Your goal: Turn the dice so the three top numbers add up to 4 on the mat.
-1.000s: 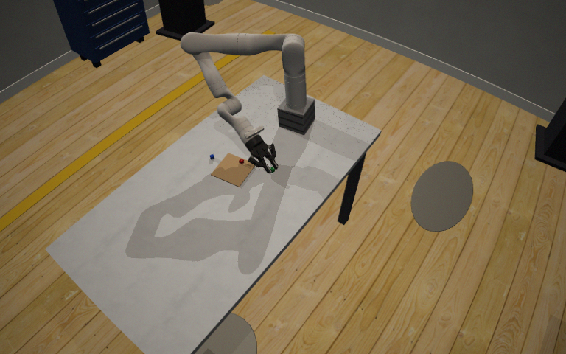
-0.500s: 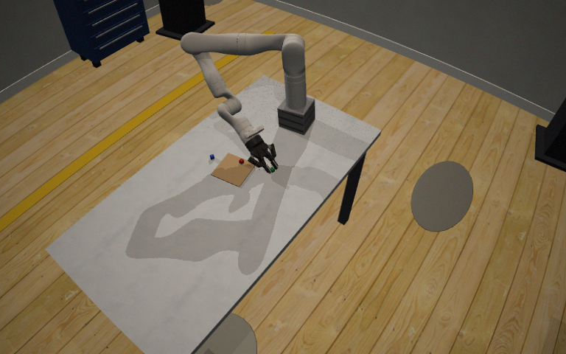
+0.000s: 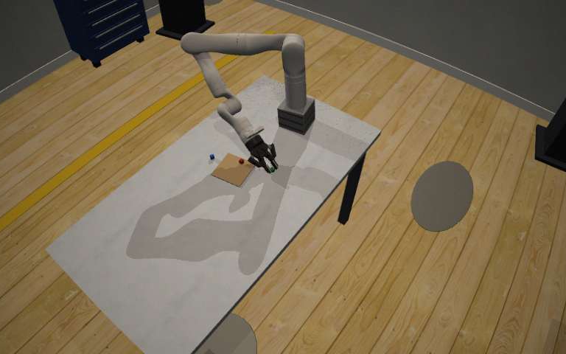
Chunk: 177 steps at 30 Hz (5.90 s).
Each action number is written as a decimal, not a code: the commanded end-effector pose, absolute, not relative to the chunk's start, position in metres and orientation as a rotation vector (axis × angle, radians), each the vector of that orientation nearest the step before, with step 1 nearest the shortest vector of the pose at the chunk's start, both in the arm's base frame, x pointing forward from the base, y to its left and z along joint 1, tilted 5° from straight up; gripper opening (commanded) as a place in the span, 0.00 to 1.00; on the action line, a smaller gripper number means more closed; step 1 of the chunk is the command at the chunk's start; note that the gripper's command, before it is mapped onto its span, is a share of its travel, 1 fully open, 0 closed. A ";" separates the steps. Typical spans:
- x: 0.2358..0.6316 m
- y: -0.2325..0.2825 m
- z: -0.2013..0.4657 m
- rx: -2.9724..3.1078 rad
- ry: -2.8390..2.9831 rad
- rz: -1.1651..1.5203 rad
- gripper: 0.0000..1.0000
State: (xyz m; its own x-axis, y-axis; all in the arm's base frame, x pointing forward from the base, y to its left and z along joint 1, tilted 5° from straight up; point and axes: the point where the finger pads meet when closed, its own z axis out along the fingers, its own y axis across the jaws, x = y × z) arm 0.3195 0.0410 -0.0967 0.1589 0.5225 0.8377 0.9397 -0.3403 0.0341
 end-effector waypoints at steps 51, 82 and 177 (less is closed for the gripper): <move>0.304 0.007 -0.013 -1.934 -1.385 -1.080 0.31; 0.308 0.015 -0.004 -2.047 -1.460 -0.957 0.31; 0.324 0.066 0.026 -2.661 -1.813 0.082 1.00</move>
